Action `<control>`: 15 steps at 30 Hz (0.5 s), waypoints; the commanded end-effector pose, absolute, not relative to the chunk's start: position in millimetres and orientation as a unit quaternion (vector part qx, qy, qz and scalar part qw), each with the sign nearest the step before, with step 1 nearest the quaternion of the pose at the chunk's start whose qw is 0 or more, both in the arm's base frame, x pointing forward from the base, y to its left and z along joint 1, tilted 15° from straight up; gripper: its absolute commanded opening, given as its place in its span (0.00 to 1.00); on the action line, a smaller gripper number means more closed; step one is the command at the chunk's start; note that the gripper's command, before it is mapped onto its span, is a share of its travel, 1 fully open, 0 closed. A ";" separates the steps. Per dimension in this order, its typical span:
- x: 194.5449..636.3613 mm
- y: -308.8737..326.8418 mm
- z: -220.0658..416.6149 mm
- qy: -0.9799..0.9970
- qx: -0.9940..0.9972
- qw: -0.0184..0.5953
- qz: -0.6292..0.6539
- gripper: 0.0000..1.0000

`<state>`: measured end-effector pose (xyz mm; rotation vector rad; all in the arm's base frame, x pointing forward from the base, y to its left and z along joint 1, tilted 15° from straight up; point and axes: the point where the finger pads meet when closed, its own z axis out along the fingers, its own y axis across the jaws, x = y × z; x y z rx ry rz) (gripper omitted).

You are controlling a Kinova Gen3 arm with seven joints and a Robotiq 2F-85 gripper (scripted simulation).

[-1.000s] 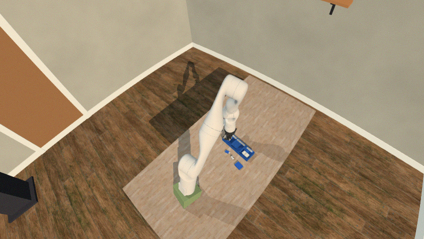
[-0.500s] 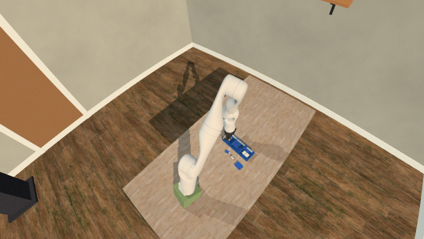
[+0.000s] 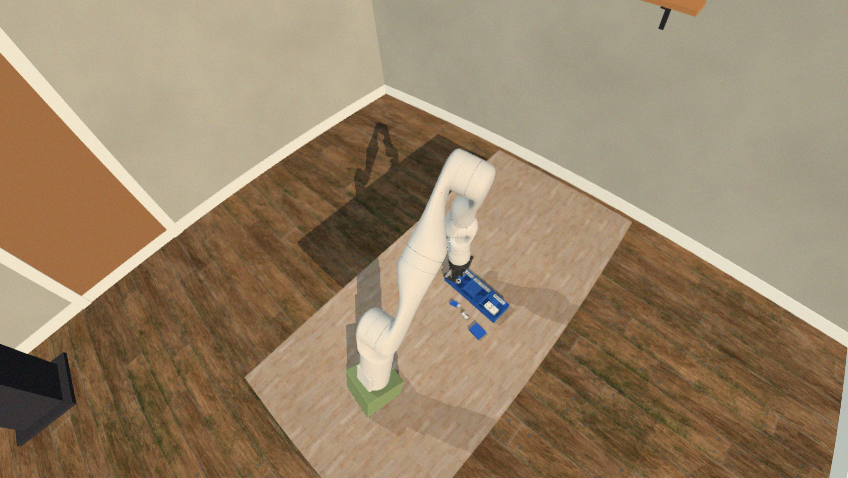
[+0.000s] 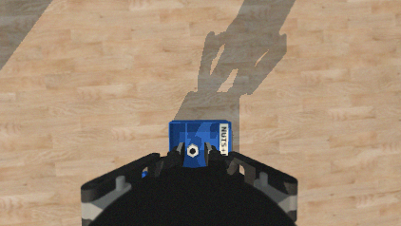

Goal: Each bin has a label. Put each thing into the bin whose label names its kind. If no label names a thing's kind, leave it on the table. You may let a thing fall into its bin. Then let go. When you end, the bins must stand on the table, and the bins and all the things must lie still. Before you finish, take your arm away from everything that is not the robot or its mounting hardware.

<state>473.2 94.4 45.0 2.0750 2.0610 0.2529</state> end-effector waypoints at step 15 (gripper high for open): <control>465.9 93.6 60.6 0.699 0.703 0.102 0.083 0.31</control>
